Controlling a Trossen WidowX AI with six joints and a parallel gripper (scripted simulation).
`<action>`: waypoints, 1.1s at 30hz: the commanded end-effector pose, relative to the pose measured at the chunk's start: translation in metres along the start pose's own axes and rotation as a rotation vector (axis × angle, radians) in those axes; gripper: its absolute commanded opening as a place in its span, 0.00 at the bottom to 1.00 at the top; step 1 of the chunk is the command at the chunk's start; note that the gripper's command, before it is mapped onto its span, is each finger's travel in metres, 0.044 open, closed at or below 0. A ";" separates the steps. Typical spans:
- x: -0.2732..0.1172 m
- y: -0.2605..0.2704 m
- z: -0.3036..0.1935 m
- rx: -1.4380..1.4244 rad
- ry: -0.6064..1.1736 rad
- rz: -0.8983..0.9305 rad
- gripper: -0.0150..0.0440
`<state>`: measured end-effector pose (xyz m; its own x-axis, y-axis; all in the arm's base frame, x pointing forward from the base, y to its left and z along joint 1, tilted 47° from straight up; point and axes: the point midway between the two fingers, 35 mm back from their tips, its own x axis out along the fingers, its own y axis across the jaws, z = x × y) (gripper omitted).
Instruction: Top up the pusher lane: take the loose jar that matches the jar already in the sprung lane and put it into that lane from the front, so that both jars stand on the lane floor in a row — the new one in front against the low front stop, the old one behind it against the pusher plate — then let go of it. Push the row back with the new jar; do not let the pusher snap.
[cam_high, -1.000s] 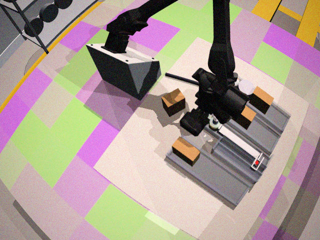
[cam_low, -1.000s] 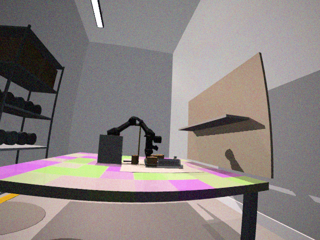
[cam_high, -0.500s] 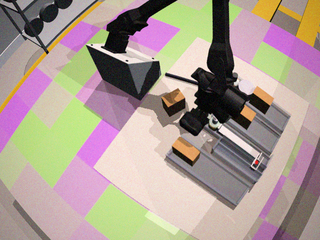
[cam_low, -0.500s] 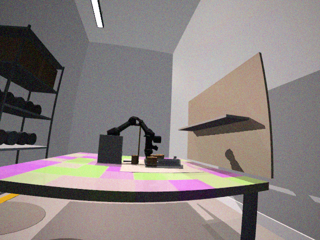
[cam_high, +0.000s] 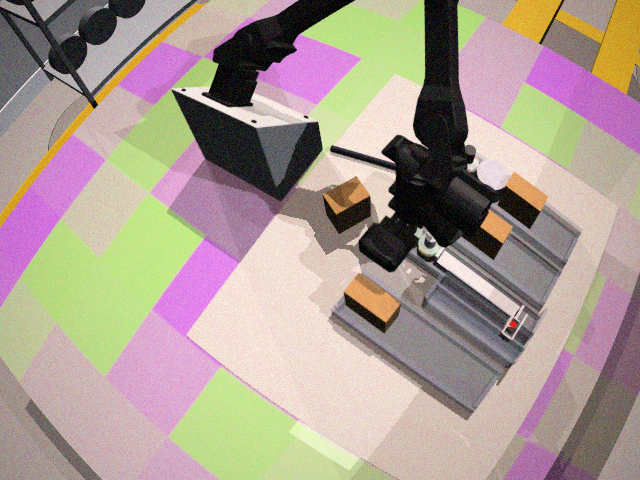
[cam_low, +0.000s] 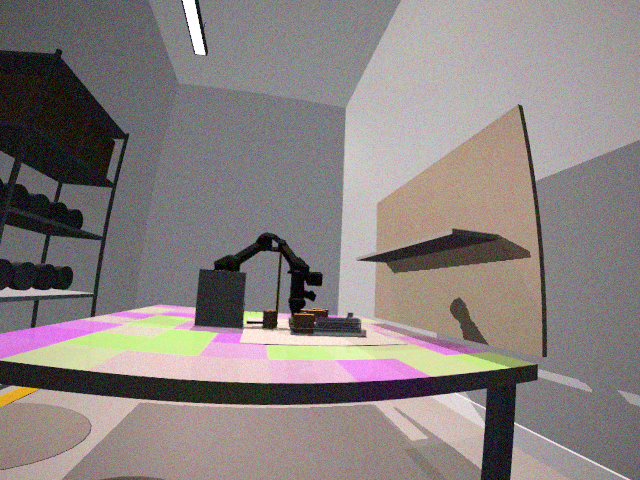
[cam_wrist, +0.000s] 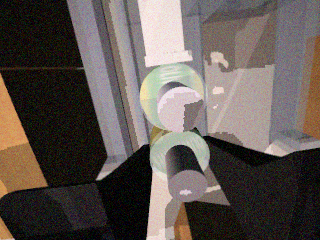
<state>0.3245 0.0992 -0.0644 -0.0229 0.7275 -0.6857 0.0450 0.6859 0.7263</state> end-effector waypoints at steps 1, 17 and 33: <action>0.000 0.000 0.000 0.000 0.000 0.002 0.61; -0.020 0.000 0.000 0.000 0.000 0.001 0.72; -0.021 -0.001 -0.042 0.001 0.001 0.001 0.72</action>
<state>0.2913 0.0849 -0.0494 -0.0268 0.7314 -0.6814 0.0524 0.6818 0.7297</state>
